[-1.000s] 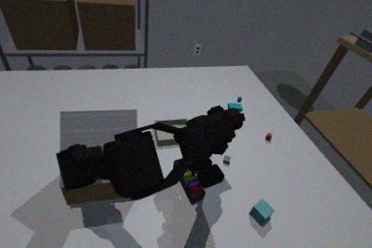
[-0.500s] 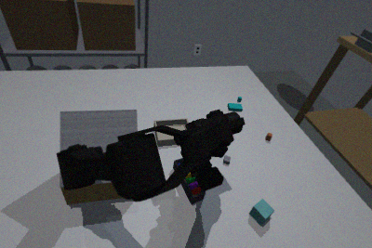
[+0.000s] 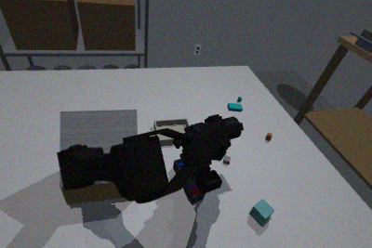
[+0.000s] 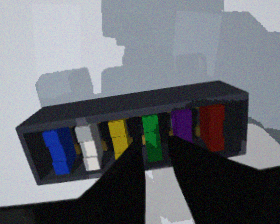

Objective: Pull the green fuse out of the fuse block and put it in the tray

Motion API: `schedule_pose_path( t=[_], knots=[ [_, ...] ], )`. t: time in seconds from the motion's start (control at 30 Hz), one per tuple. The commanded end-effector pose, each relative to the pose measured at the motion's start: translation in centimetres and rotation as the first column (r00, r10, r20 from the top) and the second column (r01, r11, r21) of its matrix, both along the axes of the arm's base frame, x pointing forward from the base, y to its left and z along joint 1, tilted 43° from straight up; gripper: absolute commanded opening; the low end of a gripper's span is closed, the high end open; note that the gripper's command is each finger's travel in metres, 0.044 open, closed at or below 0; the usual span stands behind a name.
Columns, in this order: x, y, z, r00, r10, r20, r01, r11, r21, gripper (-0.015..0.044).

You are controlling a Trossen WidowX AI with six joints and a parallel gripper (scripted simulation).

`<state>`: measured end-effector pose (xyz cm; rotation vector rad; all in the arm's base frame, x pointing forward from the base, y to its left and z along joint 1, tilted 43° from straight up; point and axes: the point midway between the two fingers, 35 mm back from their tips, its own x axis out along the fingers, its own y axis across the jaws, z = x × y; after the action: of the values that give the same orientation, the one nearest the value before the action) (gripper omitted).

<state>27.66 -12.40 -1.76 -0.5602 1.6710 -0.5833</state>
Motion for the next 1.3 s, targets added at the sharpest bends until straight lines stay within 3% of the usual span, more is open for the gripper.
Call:
schedule_pose_path(
  t=[0.0, 0.63, 1.0, 1.27],
  knots=[
    [-0.16, -0.21, -0.25, 1.000, 0.004, -0.005, -0.004, 1.000, -0.004, 0.0073],
    [-0.36, -0.96, -1.09, 1.000, 0.004, -0.005, -0.004, 1.000, -0.004, 0.0073],
    [-0.31, -0.87, -1.02, 1.000, 0.000, -0.002, 0.000, 1.000, -0.001, 0.0000],
    [-0.26, -0.73, -0.86, 1.000, 0.000, -0.002, 0.000, 1.000, -0.001, 0.0000]
  ],
)
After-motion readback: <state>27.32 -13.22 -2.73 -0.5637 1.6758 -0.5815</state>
